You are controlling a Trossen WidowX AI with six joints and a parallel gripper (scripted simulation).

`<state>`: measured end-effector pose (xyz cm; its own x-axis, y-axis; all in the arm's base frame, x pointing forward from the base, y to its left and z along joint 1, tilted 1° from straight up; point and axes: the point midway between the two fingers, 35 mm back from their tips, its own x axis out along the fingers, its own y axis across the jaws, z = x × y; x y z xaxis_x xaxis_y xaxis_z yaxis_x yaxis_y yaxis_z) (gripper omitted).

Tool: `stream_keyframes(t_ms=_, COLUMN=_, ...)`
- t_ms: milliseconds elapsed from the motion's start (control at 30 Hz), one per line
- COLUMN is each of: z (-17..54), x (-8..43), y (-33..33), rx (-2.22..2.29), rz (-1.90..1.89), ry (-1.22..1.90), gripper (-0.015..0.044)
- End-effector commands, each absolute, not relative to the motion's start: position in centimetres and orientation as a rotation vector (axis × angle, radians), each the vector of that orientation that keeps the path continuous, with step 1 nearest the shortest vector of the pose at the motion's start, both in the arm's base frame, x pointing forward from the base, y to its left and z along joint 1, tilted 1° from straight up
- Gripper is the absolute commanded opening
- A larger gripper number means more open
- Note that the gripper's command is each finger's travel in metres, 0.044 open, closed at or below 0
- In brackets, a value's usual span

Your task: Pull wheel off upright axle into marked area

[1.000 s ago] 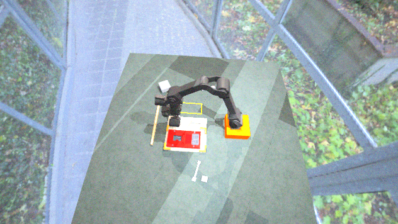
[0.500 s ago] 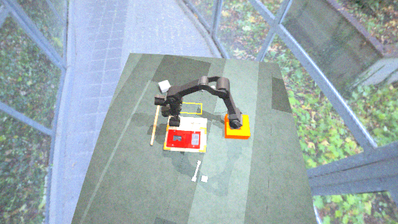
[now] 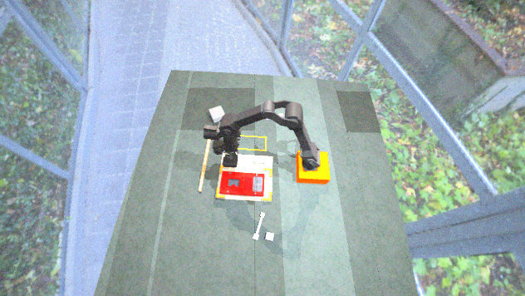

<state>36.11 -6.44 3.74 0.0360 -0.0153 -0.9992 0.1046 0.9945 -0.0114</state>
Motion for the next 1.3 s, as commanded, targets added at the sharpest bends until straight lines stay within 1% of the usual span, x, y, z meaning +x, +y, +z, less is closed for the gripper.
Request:
stream_keyframes(t_ms=0, z=4.7, x=36.2, y=-6.4, rx=0.067, rz=-0.093, ry=1.522, gripper=0.0000)
stream_keyframes(t_ms=1267, z=6.0, x=36.1, y=-6.4, rx=0.065, rz=-0.093, ry=1.524, gripper=0.0000)
